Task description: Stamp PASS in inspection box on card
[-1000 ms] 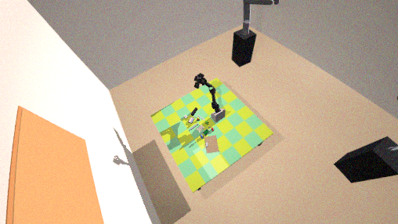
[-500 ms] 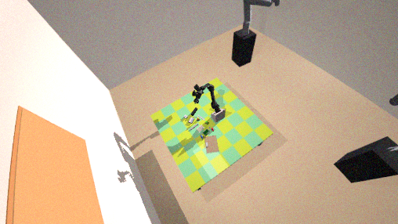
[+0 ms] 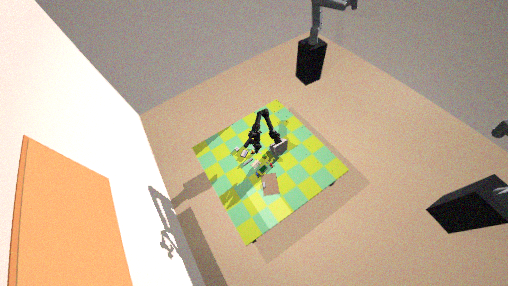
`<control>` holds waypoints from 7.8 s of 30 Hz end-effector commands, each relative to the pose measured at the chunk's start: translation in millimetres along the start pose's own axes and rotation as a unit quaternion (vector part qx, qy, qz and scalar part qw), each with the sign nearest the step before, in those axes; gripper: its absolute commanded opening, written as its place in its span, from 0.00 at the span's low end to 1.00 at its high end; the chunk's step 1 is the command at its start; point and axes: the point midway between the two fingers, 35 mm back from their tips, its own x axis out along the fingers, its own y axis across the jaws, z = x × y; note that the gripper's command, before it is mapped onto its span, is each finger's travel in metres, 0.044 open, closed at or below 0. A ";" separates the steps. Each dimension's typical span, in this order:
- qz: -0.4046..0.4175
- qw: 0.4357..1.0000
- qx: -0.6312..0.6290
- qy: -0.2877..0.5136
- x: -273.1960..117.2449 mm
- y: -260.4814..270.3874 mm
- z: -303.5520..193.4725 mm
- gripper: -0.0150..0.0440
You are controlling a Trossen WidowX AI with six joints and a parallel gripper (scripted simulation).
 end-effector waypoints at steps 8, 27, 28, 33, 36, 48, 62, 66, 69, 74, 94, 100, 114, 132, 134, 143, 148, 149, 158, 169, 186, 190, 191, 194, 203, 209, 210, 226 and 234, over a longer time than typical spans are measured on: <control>-0.299 0.928 -0.128 0.183 60.9 -122.1 -99.5 0.63; -0.355 0.891 -0.168 0.228 69.5 -161.0 -113.8 0.63; -0.355 0.891 -0.168 0.228 70.6 -162.1 -114.1 0.63; -0.354 0.891 -0.168 0.228 76.5 -167.9 -116.0 0.63; -0.354 0.891 -0.168 0.228 79.8 -171.5 -117.2 0.63; -0.355 0.891 -0.168 0.228 92.0 -186.5 -122.5 0.63; -0.358 0.890 -0.169 0.228 103.5 -204.9 -129.7 0.63; -0.359 0.889 -0.169 0.228 105.7 -209.2 -131.5 0.63; -0.357 0.891 -0.166 0.227 105.4 -207.3 -130.5 0.61; -0.357 0.891 -0.166 0.227 105.4 -207.3 -130.5 0.56; -0.356 0.891 -0.166 0.227 104.7 -206.0 -129.9 0.25; -0.356 0.891 -0.166 0.227 103.4 -203.9 -128.9 0.25; -0.354 0.892 -0.166 0.227 100.3 -198.8 -126.7 0.25; -0.353 0.892 -0.166 0.227 95.8 -192.3 -123.9 0.25; -0.353 0.893 -0.165 0.227 95.3 -191.6 -123.6 0.25; -0.352 0.893 -0.165 0.227 93.0 -188.5 -122.3 0.25; -0.352 0.893 -0.165 0.227 91.6 -186.7 -121.6 0.25; -0.352 0.893 -0.165 0.227 91.3 -186.4 -121.5 0.25; -0.351 0.893 -0.165 0.228 88.8 -183.2 -120.2 0.25; -0.351 0.893 -0.165 0.228 85.5 -179.5 -118.8 0.25; -0.350 0.894 -0.165 0.228 80.2 -173.7 -116.6 0.25; -0.350 0.894 -0.165 0.228 78.9 -172.4 -116.1 0.25; -0.350 0.894 -0.165 0.228 78.6 -172.0 -116.0 0.25; -0.350 0.894 -0.165 0.228 77.6 -171.0 -115.6 0.25; -0.350 0.894 -0.165 0.228 74.5 -168.1 -114.6 0.25; -0.350 0.894 -0.165 0.228 72.5 -166.1 -113.9 0.25; -0.350 0.894 -0.165 0.228 72.1 -165.8 -113.7 0.25; -0.350 0.894 -0.165 0.228 66.3 -160.7 -112.0 0.25; -0.350 0.893 -0.165 0.228 63.3 -158.2 -111.1 0.25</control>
